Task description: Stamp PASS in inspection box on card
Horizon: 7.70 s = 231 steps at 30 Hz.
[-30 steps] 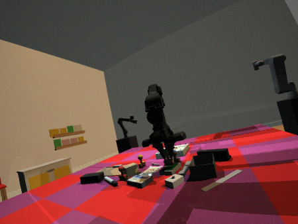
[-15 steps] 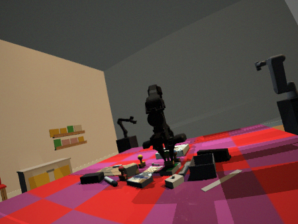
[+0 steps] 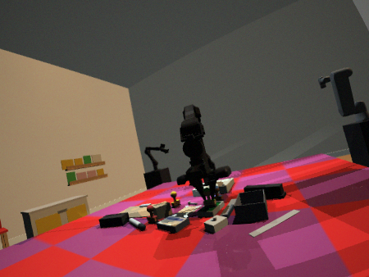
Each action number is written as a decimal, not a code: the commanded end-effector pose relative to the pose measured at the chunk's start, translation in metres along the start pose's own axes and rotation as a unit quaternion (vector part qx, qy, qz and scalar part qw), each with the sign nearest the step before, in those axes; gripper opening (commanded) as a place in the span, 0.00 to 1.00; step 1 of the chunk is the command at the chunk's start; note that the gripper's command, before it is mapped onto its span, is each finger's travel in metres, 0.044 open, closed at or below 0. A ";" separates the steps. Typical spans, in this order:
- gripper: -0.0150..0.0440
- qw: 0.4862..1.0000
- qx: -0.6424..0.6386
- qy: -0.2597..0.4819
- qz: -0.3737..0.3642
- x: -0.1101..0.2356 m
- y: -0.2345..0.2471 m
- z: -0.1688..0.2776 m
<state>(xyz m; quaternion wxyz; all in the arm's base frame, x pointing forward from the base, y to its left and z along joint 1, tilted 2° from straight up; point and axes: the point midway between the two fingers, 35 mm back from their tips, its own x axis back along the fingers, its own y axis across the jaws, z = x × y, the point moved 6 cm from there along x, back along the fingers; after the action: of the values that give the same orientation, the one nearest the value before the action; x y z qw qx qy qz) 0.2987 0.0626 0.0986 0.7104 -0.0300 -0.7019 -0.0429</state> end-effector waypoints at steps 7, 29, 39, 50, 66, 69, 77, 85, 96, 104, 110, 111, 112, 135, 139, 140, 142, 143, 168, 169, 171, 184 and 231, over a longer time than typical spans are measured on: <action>0.25 1.000 0.000 0.000 -0.002 -0.002 0.000 0.000; 0.25 1.000 0.000 0.000 -0.002 -0.003 0.000 0.000; 0.25 1.000 0.000 0.000 -0.002 -0.004 0.000 0.000; 0.25 1.000 0.000 0.000 -0.002 -0.004 0.000 0.000; 0.25 1.000 0.000 0.000 -0.002 -0.005 0.000 0.000; 0.25 1.000 0.000 0.000 -0.002 -0.005 0.000 0.000; 0.25 1.000 0.000 0.000 -0.002 -0.002 0.000 0.000; 0.25 1.000 0.000 0.000 -0.002 0.002 0.000 0.000; 0.25 1.000 0.000 0.000 -0.002 0.007 0.000 0.000; 0.25 1.000 0.000 0.000 -0.002 0.013 0.001 0.000; 0.25 1.000 0.000 0.000 -0.002 0.022 0.001 -0.001; 0.25 1.000 0.000 0.000 -0.002 0.024 0.001 -0.001; 0.25 1.000 0.000 0.000 -0.002 0.026 0.001 -0.001; 0.25 1.000 0.009 0.000 -0.002 0.055 0.000 -0.001; 0.25 0.998 0.061 0.000 -0.001 0.056 -0.009 -0.003; 0.25 0.997 0.075 0.000 0.000 0.056 -0.011 -0.003; 0.25 0.995 0.102 0.000 0.000 0.056 -0.016 -0.004; 0.25 0.993 0.115 0.000 0.000 0.056 -0.018 -0.005; 0.25 0.898 0.440 0.006 0.004 0.057 -0.075 -0.011; 0.25 0.892 0.453 0.006 0.004 0.057 -0.077 -0.011; 0.25 0.879 0.477 0.007 0.004 0.057 -0.082 -0.011; 0.25 0.810 0.586 0.010 0.003 0.057 -0.104 -0.010; 0.25 0.811 0.585 0.009 0.003 0.025 -0.105 -0.012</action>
<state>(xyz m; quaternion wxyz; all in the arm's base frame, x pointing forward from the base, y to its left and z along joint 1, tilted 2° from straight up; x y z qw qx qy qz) 0.3011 -0.0431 0.1254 0.6000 0.3876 -0.5903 0.3760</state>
